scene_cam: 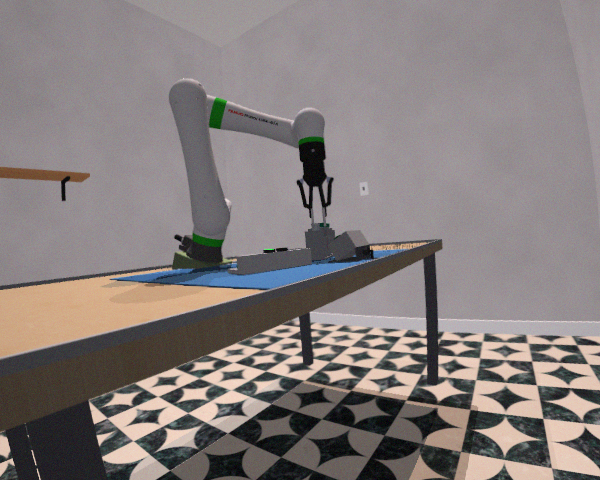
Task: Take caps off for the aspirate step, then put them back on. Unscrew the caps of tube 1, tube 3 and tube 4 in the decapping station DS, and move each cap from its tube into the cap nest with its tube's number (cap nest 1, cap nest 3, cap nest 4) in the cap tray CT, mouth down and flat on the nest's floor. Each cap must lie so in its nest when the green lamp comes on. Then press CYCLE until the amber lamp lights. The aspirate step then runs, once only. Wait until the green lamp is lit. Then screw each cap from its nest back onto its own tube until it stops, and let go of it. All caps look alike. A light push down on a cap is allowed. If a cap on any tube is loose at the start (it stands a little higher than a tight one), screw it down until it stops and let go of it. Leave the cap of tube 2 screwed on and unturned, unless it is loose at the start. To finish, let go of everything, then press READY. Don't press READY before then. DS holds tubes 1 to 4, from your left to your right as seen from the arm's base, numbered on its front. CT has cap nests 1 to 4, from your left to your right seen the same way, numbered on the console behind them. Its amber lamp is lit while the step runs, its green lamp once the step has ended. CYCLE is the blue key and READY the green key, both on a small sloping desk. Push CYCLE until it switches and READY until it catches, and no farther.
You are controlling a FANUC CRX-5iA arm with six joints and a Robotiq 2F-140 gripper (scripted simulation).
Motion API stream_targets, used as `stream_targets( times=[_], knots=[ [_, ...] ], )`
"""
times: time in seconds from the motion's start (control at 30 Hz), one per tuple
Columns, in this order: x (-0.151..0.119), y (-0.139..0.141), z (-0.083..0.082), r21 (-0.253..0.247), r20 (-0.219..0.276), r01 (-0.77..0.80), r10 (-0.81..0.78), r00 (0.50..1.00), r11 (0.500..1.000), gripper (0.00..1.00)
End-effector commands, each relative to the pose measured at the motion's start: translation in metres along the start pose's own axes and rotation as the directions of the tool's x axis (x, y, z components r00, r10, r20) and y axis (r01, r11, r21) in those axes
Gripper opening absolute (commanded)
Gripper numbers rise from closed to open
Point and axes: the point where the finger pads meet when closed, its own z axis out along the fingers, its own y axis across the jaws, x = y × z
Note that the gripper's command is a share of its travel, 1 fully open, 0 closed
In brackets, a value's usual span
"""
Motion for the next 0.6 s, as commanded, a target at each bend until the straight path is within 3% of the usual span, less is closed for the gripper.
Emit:
stream_targets(
  times=[0.0,0.23,0.4,0.57],
  knots=[
    [0.0000,-0.0001,0.0000,0.000,0.001,0.000,0.000,1.000,1.000,0.00],
    [0.0000,-0.0001,0.0000,0.000,0.001,0.000,0.000,1.000,1.000,0.00],
    [0.0000,-0.0001,0.0002,0.000,0.000,-0.247,0.247,0.969,0.969,0.00],
    [0.0000,-0.0001,0.0005,0.000,0.000,-0.478,0.478,0.878,0.878,0.00]
  ],
)
